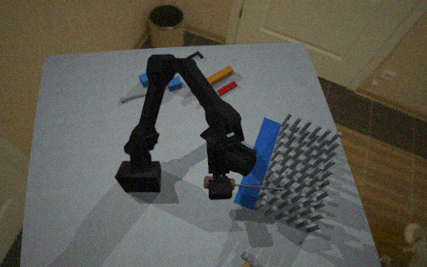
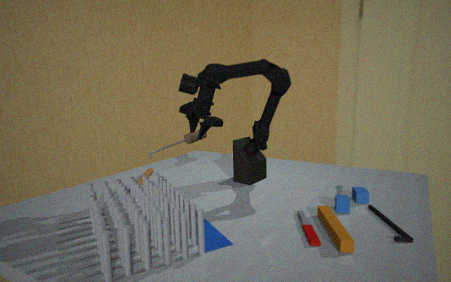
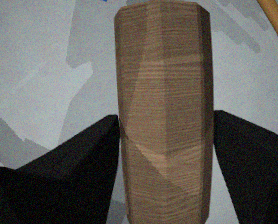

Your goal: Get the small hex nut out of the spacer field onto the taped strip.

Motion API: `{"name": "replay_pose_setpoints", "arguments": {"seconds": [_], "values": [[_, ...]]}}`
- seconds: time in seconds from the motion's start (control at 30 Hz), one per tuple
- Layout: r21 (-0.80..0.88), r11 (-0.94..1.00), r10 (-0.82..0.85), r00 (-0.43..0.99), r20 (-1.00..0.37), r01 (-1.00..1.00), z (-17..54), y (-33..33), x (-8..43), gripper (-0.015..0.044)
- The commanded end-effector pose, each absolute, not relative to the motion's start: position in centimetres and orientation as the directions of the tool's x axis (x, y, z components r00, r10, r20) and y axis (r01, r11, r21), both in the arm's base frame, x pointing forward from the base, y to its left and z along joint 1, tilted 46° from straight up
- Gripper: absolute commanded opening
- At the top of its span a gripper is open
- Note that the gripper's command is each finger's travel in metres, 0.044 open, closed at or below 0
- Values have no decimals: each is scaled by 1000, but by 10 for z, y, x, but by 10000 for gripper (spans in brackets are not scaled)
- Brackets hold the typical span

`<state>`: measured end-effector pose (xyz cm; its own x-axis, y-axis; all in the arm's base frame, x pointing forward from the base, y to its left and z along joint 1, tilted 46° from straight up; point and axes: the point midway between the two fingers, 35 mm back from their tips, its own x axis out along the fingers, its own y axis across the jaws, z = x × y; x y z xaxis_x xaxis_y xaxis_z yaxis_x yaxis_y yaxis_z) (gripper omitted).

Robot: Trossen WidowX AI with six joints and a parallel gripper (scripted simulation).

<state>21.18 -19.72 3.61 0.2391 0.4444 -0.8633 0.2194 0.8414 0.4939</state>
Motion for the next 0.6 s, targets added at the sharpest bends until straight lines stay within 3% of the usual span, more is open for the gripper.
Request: {"name": "replay_pose_setpoints", "arguments": {"seconds": [0.0, 0.57], "values": [[506, 838, 453, 256, -854, 206, 24, -217, 201, 0], [534, 843, 489, 319, -812, 65, -29, -273, 150, 0]]}}
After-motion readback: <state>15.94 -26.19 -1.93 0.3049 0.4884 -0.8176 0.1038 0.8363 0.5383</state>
